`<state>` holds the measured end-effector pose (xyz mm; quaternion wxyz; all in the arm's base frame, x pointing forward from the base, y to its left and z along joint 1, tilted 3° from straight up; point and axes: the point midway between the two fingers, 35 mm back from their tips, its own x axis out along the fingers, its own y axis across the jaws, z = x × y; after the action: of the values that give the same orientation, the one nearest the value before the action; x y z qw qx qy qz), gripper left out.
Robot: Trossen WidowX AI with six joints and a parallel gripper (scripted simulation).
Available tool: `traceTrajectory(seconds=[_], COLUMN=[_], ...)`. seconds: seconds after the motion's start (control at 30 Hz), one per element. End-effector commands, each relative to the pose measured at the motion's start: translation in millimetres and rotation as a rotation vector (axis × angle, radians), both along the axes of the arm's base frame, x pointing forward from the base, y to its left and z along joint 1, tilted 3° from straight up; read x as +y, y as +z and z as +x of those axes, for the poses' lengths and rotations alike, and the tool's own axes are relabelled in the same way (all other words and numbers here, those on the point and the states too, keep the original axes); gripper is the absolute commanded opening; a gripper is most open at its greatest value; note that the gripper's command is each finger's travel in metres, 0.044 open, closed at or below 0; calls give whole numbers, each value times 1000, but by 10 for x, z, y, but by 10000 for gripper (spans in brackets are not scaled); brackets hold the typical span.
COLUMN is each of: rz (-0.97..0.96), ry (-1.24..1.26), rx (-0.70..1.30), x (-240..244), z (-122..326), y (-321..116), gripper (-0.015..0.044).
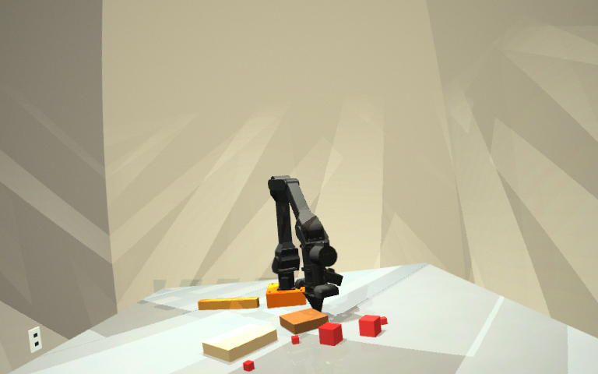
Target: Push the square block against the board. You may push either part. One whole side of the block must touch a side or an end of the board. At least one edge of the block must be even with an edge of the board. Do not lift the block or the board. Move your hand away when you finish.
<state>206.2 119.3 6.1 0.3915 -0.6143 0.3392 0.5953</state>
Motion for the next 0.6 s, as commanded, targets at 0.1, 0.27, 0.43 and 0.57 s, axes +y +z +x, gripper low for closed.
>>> traceTrajectory(seconds=[0.1,0.27,0.43,0.57], rz=[-6,-6,-7,-7], ry=[-2,-2,-2,-2], rx=[-2,-2,-3,-3], x=[-80,-121,-160,-192], z=[55,85,115,139], y=[-3,-2,-2,-2], gripper=[0,0,0,0])
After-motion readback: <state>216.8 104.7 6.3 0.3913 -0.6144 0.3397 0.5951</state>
